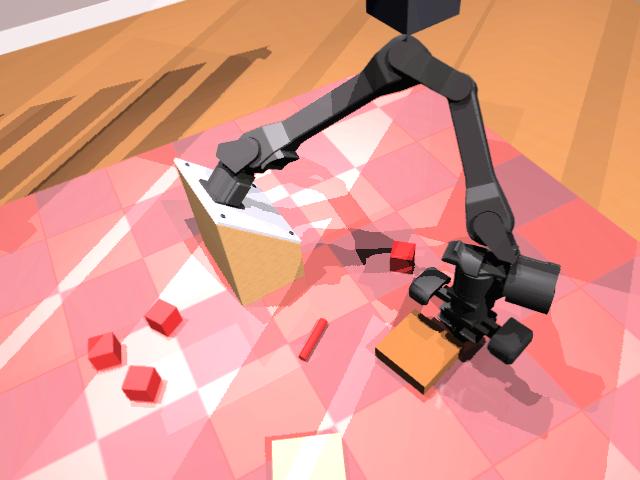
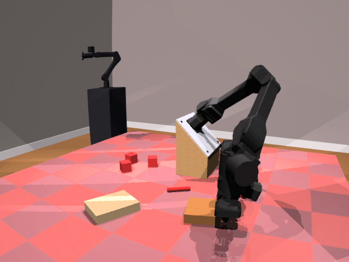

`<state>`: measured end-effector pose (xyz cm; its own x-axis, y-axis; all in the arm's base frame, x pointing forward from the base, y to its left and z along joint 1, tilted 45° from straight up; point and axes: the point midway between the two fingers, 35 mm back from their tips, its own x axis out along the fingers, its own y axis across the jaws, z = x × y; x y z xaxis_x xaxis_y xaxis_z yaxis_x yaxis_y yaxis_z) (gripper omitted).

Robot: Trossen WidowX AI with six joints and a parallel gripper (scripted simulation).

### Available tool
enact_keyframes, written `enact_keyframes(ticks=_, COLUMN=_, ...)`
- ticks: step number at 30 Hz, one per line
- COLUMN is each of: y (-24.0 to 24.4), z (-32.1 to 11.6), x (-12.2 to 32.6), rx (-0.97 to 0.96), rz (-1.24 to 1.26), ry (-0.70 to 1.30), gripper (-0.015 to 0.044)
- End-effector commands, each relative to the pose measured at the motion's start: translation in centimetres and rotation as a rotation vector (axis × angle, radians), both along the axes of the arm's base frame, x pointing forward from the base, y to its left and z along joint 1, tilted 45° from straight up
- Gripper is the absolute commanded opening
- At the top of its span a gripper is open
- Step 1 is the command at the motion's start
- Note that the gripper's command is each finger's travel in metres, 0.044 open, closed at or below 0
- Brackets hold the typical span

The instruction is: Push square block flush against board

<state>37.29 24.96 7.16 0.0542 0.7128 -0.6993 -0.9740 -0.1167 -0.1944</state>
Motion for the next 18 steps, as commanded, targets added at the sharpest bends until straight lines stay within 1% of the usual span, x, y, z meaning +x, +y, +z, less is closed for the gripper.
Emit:
enact_keyframes(ticks=1, y=-0.3, z=-0.5, x=0.1, rx=-0.002, rz=0.003, ry=0.000, gripper=0.0000)
enact_keyframes(ticks=18, y=-1.3, z=-1.5, x=0.5, rx=-0.004, rz=0.003, ry=0.000, gripper=0.0000)
